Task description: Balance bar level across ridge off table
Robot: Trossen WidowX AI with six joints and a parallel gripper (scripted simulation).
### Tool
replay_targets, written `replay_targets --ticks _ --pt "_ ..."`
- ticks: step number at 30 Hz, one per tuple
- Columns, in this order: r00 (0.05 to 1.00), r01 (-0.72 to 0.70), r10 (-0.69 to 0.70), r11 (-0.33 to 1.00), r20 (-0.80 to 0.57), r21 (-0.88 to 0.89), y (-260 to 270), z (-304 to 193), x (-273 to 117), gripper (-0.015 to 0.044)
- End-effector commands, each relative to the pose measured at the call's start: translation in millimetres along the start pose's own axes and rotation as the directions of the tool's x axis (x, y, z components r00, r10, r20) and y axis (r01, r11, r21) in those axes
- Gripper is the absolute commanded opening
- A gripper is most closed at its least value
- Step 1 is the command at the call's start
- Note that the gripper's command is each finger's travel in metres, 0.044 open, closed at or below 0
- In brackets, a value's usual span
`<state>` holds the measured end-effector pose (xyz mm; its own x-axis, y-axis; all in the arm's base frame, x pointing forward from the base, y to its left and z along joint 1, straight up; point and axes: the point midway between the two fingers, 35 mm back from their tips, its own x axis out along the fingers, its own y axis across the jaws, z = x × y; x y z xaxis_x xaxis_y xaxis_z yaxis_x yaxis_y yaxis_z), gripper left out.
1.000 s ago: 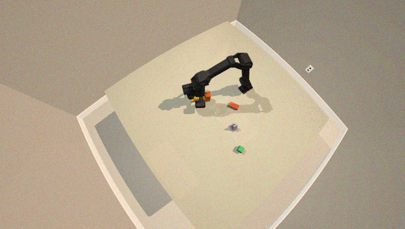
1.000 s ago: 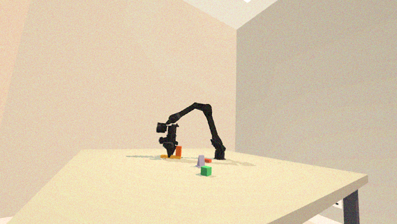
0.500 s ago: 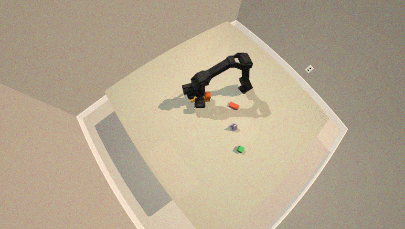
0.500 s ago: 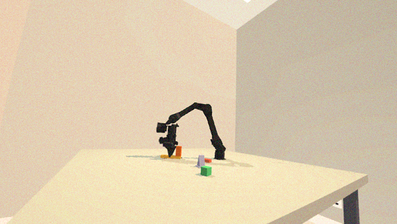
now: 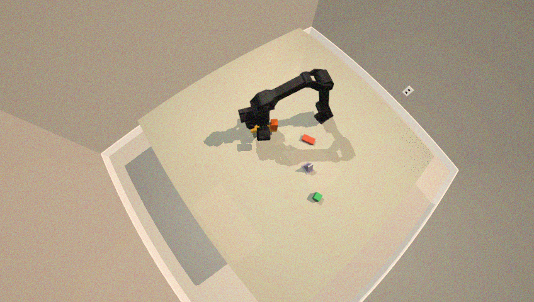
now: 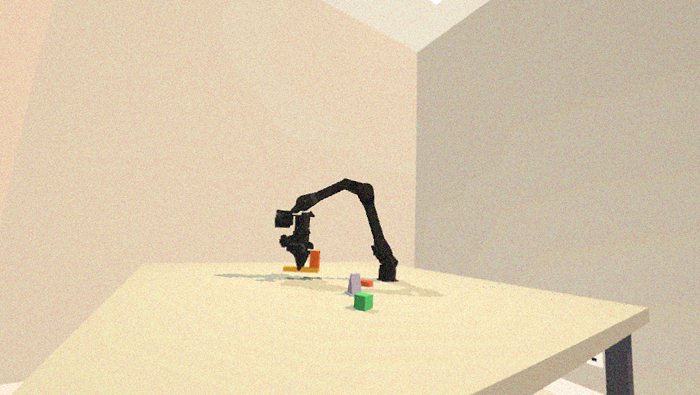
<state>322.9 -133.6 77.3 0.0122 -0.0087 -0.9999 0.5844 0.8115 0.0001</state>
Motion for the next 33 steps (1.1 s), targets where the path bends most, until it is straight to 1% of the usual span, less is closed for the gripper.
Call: replay_targets --ticks 1,27,33 --pt "1.000 -0.005 0.005 1.000 0.017 -0.002 0.8 2.6 -15.0 0.0000" --pt "1.000 -0.007 0.007 1.000 0.017 -0.005 -0.4 -2.9 -81.8 0.0000" --pt "1.000 -0.008 0.008 1.000 0.017 0.017 5.1 -5.5 -85.7 0.0000"
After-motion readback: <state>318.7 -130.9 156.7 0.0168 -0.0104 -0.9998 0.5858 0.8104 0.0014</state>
